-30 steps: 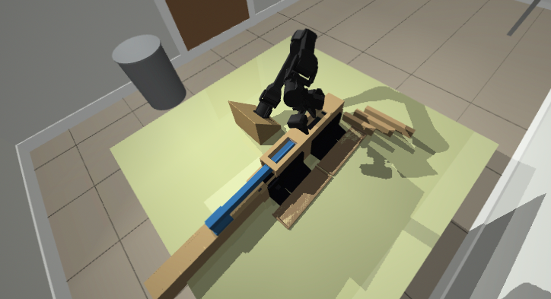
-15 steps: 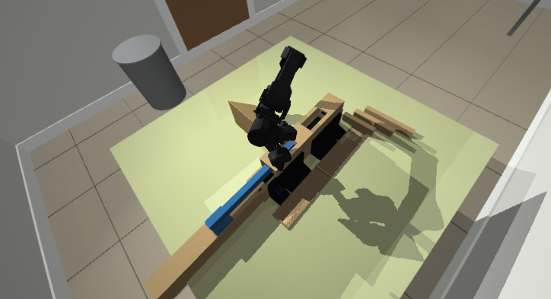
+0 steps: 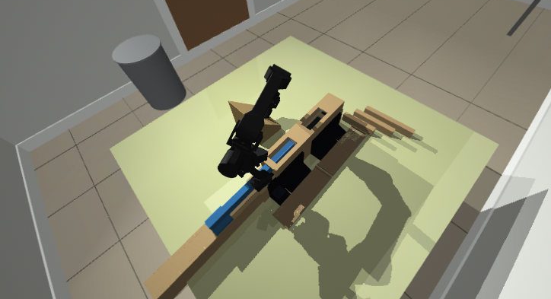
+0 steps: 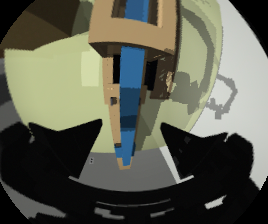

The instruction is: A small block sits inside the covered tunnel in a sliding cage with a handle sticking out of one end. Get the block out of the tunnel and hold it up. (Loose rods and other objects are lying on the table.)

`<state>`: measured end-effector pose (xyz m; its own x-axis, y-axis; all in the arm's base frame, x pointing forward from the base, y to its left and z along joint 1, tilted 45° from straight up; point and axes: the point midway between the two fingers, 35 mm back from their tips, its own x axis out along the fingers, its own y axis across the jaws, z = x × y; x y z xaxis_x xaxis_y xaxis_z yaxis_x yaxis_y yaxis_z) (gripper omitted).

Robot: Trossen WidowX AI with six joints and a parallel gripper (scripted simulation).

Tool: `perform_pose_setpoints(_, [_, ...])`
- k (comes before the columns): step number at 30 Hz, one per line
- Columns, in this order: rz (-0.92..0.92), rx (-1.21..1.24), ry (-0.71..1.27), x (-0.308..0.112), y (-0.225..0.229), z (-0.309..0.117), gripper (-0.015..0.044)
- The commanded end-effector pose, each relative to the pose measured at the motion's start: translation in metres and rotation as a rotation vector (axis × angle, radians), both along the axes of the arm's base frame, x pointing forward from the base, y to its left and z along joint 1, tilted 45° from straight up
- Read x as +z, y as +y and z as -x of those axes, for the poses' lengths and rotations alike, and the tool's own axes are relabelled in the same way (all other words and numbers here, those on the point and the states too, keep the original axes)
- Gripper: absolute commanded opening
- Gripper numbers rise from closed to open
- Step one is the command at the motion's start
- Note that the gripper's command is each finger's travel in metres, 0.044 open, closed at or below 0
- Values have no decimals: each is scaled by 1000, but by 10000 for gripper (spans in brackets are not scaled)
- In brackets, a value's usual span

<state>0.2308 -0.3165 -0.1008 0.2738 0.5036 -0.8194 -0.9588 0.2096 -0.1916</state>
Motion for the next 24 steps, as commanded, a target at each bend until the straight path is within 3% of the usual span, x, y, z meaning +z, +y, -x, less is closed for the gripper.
perform_pose_setpoints(1, [16,16,-7,-2,-3,0,440])
perform_pose_setpoints(24, [15,16,-8,-27,20,-5,440])
